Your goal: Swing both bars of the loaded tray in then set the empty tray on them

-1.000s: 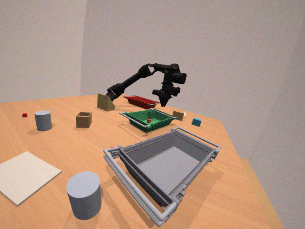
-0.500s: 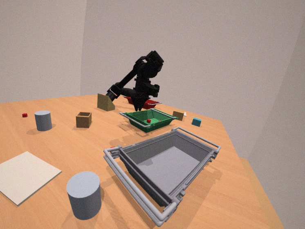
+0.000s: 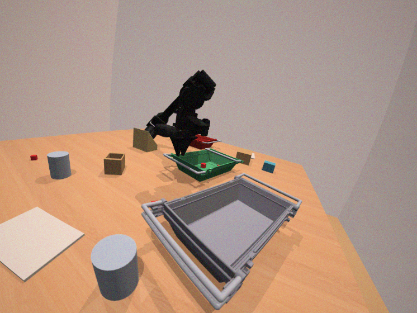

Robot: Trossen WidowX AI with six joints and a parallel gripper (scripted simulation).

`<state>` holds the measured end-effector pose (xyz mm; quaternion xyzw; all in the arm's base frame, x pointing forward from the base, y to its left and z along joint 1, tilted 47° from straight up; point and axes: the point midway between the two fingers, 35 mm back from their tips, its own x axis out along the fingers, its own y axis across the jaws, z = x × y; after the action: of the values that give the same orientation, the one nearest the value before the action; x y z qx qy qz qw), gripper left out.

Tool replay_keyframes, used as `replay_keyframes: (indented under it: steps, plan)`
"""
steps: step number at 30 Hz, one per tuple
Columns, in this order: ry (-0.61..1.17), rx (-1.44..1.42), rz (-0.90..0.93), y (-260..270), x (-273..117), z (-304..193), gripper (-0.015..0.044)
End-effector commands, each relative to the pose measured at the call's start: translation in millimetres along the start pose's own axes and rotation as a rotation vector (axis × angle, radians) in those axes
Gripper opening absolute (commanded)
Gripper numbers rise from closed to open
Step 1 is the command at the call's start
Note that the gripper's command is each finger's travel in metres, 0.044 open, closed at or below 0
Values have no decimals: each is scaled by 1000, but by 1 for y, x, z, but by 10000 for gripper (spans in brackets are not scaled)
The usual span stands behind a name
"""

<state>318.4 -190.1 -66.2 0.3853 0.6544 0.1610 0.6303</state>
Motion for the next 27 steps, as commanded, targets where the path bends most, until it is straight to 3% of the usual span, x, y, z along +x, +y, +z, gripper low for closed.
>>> replay_keyframes:
  steps: [1, 12, 27]
  plan:
    - [6, 8, 7, 0, 15, -1, 82]
    - [7, 8, 9, 2, 51, -3, 82]
    - [7, 8, 10, 28, 18, -3, 82]
